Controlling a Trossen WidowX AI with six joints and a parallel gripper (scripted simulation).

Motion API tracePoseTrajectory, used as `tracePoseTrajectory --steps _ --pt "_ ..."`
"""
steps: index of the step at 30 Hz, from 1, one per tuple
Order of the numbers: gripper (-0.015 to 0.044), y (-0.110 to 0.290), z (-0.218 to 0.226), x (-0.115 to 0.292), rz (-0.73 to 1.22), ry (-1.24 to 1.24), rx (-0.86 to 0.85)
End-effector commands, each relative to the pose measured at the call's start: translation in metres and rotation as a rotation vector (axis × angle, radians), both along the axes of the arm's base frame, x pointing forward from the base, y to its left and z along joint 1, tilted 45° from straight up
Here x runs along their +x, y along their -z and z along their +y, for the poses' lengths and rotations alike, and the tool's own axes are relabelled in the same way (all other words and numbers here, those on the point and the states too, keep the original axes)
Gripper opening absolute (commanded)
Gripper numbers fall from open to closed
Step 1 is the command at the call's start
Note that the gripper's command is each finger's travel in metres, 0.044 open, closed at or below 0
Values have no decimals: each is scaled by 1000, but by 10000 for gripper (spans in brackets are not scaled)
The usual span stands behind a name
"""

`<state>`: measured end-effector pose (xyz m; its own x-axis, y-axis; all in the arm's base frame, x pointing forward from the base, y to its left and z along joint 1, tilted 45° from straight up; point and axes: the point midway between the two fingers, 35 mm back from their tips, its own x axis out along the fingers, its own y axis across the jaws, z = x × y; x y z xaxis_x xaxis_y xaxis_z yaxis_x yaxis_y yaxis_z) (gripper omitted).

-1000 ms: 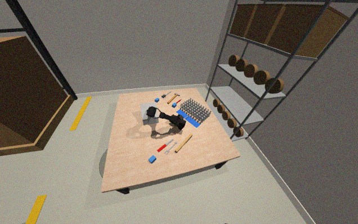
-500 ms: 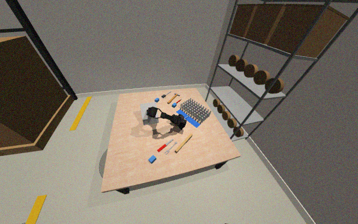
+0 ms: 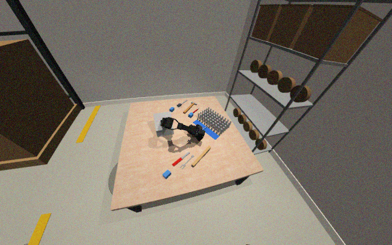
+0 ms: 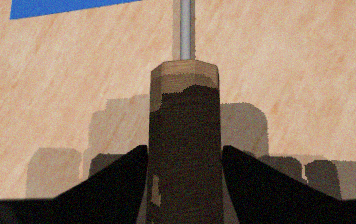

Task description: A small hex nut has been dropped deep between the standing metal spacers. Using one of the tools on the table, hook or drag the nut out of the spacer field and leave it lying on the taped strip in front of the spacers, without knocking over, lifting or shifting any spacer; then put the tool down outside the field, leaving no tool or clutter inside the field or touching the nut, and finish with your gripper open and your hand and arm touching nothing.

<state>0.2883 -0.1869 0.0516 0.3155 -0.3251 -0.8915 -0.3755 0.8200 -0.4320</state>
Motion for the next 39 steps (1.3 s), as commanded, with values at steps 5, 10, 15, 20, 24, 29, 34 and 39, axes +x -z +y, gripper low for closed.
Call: tracePoseTrajectory --steps 5,10,15,20,24,29,34,39 --pt "0 3 2 8 -2 -1 1" --pt "0 4 3 11 -3 -1 1" --pt "0 5 4 15 -3 -1 1" --pt "0 6 4 18 -3 -1 1" --pt "0 7 5 21 -4 -1 1" --pt "0 8 6 25 -4 -1 0" --pt "0 10 7 28 -4 -1 0" --pt "0 11 8 32 -5 -1 0"
